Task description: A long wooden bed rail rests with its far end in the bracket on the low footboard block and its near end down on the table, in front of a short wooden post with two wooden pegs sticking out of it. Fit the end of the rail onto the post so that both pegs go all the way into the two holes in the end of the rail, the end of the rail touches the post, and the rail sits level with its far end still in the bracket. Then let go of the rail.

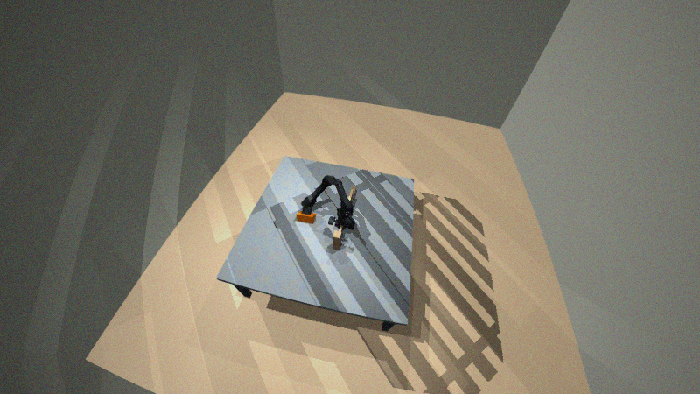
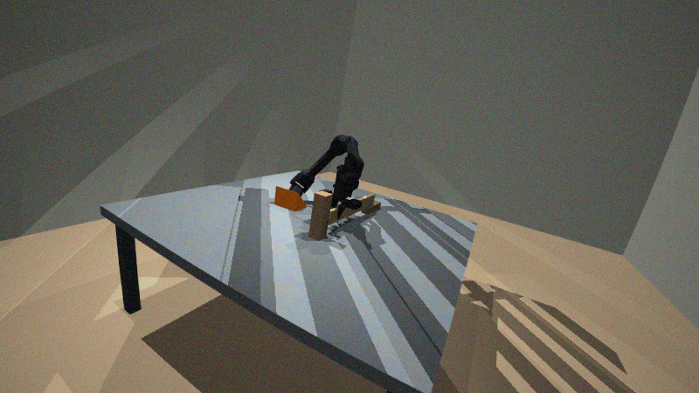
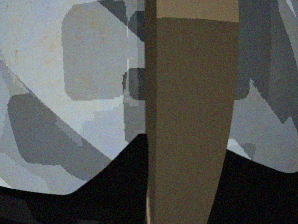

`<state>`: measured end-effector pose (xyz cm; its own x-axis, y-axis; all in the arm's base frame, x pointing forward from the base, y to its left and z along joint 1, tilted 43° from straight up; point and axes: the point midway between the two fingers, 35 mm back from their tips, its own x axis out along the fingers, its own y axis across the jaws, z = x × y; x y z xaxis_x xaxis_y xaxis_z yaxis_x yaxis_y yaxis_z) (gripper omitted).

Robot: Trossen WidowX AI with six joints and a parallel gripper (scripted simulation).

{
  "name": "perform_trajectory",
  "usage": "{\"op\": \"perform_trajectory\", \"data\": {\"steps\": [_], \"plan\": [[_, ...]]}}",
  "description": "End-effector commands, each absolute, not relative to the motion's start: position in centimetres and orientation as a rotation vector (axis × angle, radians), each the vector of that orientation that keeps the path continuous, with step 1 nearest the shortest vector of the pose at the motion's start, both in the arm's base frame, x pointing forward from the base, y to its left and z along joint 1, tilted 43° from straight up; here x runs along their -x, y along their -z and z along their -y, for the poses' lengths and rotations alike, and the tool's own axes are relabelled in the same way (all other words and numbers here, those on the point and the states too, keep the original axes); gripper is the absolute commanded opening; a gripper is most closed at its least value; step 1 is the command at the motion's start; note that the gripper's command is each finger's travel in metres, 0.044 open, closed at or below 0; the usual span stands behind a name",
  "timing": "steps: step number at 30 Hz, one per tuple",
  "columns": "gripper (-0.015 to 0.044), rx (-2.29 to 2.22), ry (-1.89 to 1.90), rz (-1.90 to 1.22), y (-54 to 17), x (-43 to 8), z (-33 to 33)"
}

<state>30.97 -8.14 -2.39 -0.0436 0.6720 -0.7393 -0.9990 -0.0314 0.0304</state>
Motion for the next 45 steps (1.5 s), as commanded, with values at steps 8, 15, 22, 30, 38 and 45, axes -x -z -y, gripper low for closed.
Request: {"op": "perform_trajectory", "data": {"steps": [8, 15, 22, 30, 38, 45], "plan": [[0.0000, 0.653, -1.501, -0.666, 2.5, -31.2, 8.9], [0.0000, 0.653, -1.501, -0.666, 2.6, -31.2, 9.0], [0.0000, 0.653, -1.501, -0.667, 2.8, -31.2, 9.1], [0.0000, 0.653, -1.501, -0.667, 3.0, -31.2, 9.3], [0.0000, 0.654, -1.501, -0.667, 3.0, -31.2, 9.5], [0.0000, 0.654, -1.501, -0.667, 3.2, -31.2, 9.7]]}}
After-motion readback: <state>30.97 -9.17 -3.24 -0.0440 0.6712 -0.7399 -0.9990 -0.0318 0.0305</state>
